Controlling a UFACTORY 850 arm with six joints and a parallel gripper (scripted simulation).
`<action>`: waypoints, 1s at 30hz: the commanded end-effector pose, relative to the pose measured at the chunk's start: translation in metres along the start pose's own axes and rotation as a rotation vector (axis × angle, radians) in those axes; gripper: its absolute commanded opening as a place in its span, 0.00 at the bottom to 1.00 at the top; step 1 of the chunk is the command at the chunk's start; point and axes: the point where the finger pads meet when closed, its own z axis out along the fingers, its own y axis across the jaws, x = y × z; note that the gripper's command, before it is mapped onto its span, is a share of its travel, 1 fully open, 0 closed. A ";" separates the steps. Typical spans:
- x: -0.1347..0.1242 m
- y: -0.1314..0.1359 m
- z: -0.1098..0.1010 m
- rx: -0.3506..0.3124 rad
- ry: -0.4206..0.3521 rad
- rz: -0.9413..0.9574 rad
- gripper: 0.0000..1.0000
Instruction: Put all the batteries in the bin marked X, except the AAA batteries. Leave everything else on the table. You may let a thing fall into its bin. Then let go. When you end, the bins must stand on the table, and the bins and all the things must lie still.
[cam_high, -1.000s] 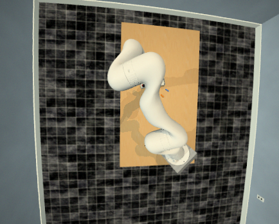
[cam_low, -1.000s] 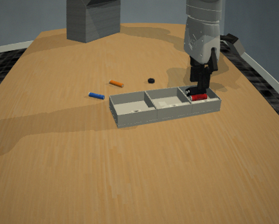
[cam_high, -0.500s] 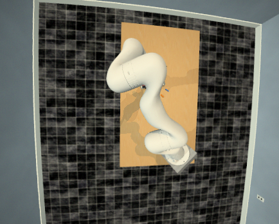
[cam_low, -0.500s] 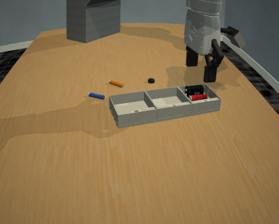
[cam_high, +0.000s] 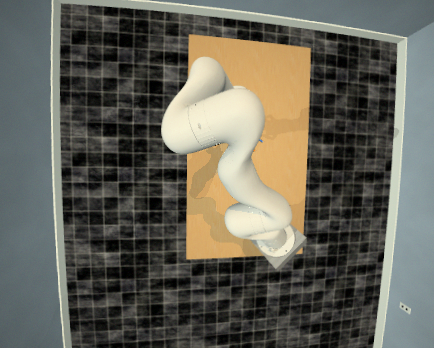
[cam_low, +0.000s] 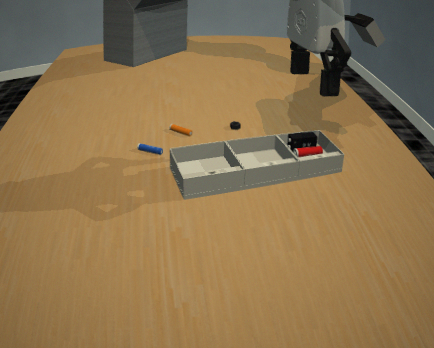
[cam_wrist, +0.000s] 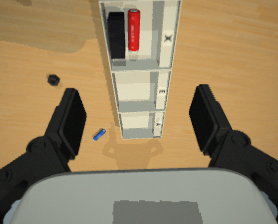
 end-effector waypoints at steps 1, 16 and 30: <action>0.000 0.001 -0.021 0.002 0.001 0.000 1.00; 0.000 0.001 -0.073 0.001 0.001 0.000 1.00; 0.000 0.001 -0.078 0.001 0.001 0.000 1.00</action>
